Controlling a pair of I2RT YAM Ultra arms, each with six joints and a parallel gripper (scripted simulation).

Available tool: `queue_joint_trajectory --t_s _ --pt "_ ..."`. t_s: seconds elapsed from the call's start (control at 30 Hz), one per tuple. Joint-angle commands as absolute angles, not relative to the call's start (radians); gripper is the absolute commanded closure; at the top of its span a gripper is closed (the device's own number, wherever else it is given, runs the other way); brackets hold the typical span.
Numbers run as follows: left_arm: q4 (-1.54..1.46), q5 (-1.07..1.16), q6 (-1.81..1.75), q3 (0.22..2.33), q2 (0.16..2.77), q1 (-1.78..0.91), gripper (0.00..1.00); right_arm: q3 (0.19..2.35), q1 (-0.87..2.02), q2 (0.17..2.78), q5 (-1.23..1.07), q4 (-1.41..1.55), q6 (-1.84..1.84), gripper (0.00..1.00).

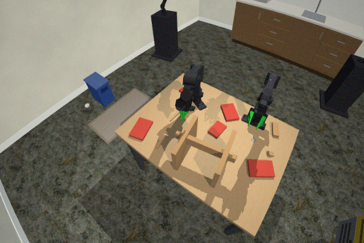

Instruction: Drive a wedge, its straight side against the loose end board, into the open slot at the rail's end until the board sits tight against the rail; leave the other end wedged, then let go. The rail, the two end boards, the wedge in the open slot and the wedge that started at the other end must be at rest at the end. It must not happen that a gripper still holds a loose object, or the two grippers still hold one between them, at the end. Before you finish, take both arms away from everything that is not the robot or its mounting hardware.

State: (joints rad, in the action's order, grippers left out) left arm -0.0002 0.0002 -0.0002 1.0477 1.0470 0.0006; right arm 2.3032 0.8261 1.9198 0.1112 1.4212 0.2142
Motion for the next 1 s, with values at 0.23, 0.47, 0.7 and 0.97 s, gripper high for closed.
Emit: queue_joint_trajectory --t_s 0.23,0.47,0.7,0.97 --pt "0.004 -0.004 0.005 1.052 1.046 -0.011 0.56 2.137 0.695 1.768 0.092 1.159 0.163 1.00" --pt "0.004 -0.004 0.006 1.049 1.045 -0.013 0.56 1.980 0.597 1.660 0.080 0.987 0.140 1.00" --pt "0.005 -0.004 0.006 1.046 1.044 -0.015 0.56 1.805 0.483 1.534 0.061 0.792 0.108 1.00" --pt "0.006 -0.003 0.006 1.042 1.044 -0.008 0.56 1.648 0.385 1.430 0.044 0.612 0.085 1.00"
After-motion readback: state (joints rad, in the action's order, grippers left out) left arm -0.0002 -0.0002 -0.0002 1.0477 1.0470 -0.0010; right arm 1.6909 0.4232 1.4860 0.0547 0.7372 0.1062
